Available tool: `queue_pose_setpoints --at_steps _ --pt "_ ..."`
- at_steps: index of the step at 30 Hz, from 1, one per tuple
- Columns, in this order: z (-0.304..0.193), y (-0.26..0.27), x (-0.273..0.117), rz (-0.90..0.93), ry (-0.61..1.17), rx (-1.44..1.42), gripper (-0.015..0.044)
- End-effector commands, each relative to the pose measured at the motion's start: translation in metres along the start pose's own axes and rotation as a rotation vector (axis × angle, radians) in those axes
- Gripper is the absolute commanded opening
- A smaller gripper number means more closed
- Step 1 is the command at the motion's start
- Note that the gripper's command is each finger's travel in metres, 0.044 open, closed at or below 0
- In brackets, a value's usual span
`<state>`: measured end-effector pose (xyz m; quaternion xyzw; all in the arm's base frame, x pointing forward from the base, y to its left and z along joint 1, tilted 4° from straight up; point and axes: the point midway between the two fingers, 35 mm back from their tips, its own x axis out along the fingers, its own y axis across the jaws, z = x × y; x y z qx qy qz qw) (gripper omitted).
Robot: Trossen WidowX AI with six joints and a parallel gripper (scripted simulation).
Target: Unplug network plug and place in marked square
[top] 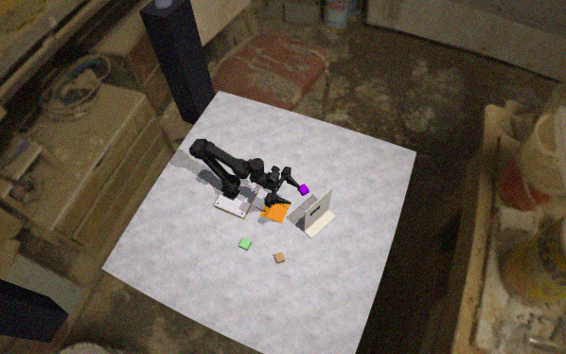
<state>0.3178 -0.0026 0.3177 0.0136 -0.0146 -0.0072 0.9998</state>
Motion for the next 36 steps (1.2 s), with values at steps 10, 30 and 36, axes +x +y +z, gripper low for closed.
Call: queue_pose_setpoints --at_steps 10,30,36 --pt "-0.033 0.025 0.019 -0.01 -0.018 0.3 0.0156" --pt "-0.113 0.086 0.007 -0.018 -0.058 1.023 0.0156" --pt "-0.134 0.099 -0.009 -0.019 -0.069 1.243 0.0156"
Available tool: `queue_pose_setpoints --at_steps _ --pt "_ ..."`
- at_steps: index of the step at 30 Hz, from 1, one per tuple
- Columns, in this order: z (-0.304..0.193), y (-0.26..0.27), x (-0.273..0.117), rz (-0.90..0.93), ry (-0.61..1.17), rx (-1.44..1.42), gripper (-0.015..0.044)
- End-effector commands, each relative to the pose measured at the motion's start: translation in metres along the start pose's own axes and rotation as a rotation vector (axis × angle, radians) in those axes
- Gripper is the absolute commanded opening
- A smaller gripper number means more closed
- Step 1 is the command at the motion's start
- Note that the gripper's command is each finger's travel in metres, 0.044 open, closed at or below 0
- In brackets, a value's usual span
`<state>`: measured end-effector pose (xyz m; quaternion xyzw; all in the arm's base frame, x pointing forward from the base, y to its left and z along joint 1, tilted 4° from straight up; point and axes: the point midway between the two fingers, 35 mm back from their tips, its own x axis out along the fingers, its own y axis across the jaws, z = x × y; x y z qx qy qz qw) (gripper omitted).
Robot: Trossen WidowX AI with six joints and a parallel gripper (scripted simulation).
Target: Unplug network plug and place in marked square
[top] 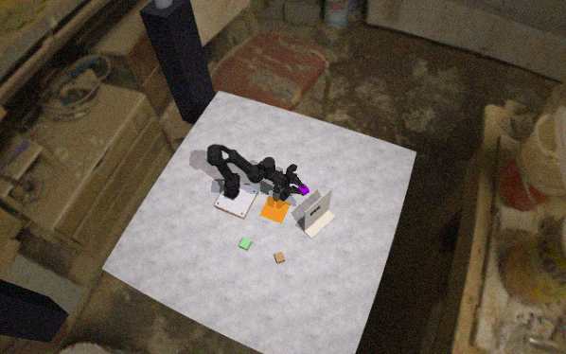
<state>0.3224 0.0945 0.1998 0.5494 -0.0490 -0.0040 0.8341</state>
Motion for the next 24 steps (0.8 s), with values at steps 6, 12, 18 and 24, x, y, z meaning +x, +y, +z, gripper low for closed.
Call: queue_pose_setpoints --at_steps 6,12,18,24 --pt "-0.024 -0.023 -0.031 -0.011 -0.014 0.326 0.0156" --pt "-0.03 -0.03 -0.044 -0.013 -0.02 0.454 0.0156" --pt "-0.029 -0.03 -0.039 -0.013 -0.024 0.457 0.0156" --pt "-0.022 -0.033 -0.016 -0.013 -0.035 0.466 0.0156"
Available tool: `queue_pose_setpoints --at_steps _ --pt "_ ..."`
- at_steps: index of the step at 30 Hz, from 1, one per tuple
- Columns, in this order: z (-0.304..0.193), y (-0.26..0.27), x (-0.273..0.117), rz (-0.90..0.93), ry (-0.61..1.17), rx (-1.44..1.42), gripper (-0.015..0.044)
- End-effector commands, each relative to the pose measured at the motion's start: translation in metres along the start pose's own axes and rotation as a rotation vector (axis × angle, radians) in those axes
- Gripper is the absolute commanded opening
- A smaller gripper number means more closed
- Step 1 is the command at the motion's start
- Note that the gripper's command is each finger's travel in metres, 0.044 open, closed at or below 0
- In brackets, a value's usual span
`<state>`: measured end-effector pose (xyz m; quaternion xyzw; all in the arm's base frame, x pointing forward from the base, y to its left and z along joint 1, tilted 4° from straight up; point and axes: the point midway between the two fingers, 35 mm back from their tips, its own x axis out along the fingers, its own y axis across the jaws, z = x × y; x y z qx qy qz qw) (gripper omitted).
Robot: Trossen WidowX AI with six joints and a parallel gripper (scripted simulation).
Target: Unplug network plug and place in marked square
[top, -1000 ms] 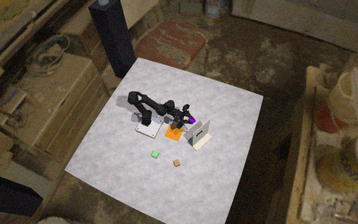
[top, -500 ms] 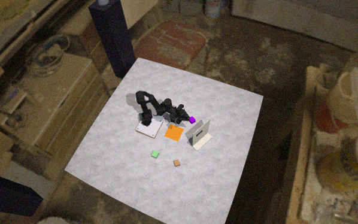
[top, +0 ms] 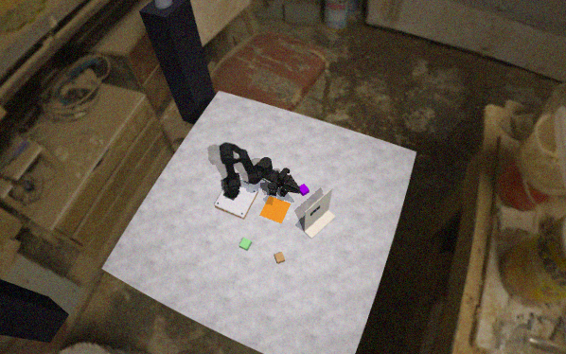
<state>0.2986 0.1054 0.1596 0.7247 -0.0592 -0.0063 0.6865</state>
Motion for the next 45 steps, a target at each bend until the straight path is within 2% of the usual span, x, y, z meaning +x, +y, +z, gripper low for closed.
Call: queue_pose_setpoints --at_steps 1,8,45 --pt "0.003 -0.001 0.015 -0.001 -0.002 0.008 0.0156" --pt "0.009 0.0 0.041 0.002 0.012 -0.005 0.0156" --pt "0.021 0.002 0.093 0.007 0.012 -0.007 0.0156"
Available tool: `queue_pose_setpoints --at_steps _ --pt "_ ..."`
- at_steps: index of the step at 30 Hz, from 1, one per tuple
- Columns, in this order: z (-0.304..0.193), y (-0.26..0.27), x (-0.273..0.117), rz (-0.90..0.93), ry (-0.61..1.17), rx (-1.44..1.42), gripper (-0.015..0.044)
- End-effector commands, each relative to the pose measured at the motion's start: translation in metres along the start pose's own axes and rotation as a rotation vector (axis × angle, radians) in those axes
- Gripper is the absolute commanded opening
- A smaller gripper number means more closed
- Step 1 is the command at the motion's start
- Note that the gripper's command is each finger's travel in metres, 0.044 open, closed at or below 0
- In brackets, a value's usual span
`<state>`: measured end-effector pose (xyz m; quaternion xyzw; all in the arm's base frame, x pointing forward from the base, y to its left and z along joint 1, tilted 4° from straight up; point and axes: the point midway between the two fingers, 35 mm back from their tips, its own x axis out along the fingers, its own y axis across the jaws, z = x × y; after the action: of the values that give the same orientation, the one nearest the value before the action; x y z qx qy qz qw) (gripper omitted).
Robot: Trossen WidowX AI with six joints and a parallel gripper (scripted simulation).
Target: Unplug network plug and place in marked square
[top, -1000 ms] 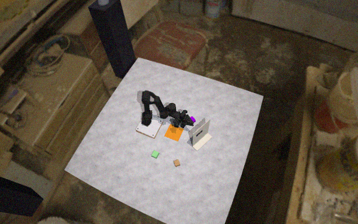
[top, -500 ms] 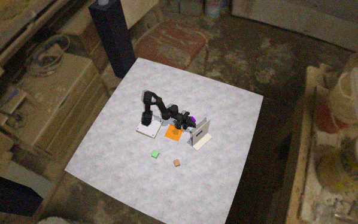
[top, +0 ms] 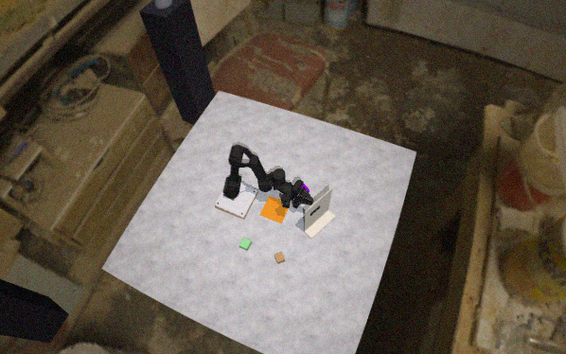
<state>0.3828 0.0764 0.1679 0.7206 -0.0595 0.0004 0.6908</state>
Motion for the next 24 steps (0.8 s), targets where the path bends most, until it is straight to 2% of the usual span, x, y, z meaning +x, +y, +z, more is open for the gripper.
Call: queue_pose_setpoints --at_steps 1,6,9,20,24 --pt "0.0014 -0.0013 0.0076 -0.003 0.003 0.004 0.0156" --pt "0.0035 -0.0013 0.0128 -0.002 0.003 0.004 0.0156" --pt "0.0035 -0.0013 0.0128 -0.002 0.003 0.004 0.0077" --pt "0.0035 -0.0013 0.0128 -0.002 0.003 0.004 0.0004" --pt "0.0034 -0.0013 0.012 -0.002 0.003 0.004 0.0"
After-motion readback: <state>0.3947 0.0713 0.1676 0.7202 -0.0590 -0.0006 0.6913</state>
